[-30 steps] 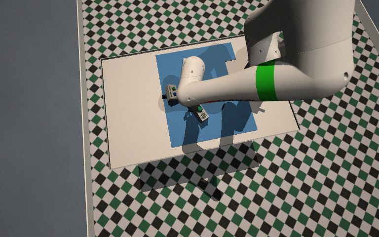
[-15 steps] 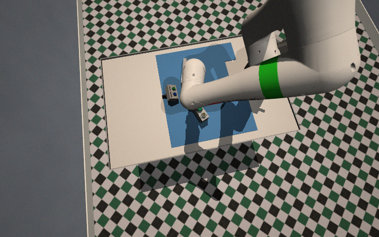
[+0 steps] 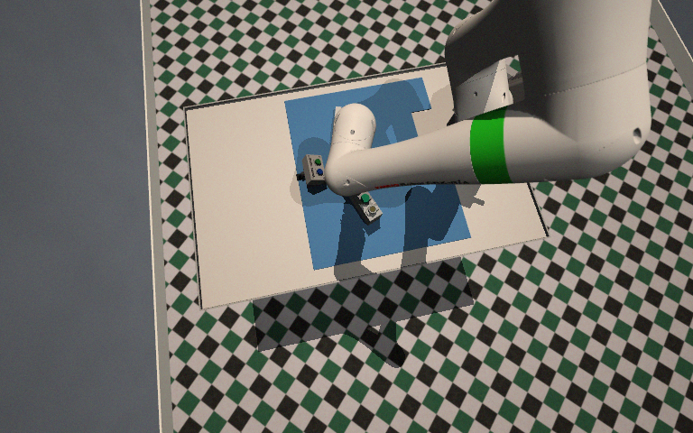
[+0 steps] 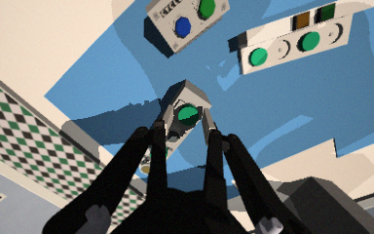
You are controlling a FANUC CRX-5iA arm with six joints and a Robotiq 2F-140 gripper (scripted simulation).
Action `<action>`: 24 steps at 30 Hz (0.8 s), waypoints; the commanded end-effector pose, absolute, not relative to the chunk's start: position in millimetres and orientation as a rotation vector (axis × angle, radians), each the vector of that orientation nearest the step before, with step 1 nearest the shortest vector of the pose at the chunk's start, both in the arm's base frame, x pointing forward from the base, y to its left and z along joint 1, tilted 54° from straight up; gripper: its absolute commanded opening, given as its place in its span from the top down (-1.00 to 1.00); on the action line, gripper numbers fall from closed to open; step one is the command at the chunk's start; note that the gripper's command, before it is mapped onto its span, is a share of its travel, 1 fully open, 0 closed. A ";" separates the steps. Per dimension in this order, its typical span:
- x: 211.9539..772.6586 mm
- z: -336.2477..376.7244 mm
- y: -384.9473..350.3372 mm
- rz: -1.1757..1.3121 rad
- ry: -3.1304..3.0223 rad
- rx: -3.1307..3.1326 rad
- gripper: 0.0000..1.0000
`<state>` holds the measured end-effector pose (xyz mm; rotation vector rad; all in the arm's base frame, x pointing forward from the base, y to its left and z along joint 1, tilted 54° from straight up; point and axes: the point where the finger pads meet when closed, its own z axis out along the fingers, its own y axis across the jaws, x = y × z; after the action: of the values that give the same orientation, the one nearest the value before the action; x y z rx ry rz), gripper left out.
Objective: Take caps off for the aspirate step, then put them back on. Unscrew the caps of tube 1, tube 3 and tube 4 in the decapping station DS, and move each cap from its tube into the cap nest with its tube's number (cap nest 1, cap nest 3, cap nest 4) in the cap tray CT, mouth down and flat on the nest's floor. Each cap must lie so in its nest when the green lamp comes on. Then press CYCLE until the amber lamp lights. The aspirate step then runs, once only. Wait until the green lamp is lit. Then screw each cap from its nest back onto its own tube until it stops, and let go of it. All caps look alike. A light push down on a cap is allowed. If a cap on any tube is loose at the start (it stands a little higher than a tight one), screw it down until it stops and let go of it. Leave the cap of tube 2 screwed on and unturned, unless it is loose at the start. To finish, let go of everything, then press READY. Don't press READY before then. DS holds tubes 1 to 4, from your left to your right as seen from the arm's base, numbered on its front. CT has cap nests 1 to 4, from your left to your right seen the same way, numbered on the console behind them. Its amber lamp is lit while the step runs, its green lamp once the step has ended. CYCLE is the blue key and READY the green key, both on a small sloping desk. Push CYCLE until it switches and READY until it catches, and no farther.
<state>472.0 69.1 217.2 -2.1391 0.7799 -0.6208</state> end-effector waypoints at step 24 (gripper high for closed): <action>471.7 216.3 68.4 -0.250 1.385 -1.719 0.31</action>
<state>471.8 68.6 216.4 -1.8304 1.1975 -0.3456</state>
